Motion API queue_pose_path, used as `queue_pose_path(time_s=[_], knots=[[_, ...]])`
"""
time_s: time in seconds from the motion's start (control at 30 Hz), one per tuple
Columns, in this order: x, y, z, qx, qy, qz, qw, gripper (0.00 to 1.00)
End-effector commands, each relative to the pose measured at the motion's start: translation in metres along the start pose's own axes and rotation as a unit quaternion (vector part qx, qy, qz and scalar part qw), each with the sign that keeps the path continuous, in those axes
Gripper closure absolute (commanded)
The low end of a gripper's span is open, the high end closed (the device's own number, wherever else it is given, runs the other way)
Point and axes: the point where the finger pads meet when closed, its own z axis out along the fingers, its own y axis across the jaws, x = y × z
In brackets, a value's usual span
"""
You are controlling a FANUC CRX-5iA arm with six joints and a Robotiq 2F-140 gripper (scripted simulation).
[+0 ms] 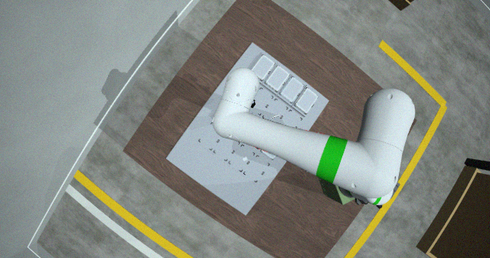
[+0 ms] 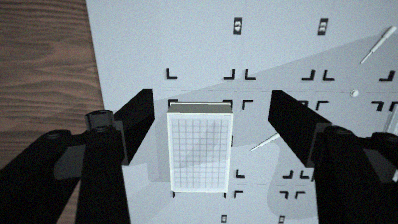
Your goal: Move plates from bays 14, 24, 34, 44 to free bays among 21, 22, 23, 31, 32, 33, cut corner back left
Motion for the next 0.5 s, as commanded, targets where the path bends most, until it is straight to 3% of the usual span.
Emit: queue_pose_path(time_s=[0.0, 0.47], knots=[[0.017, -0.002, 0.002, 0.001, 0.000, 0.000, 1.000, 0.30], [0.064, -0.004, 0.010, 0.001, 0.000, 0.000, 1.000, 0.30]])
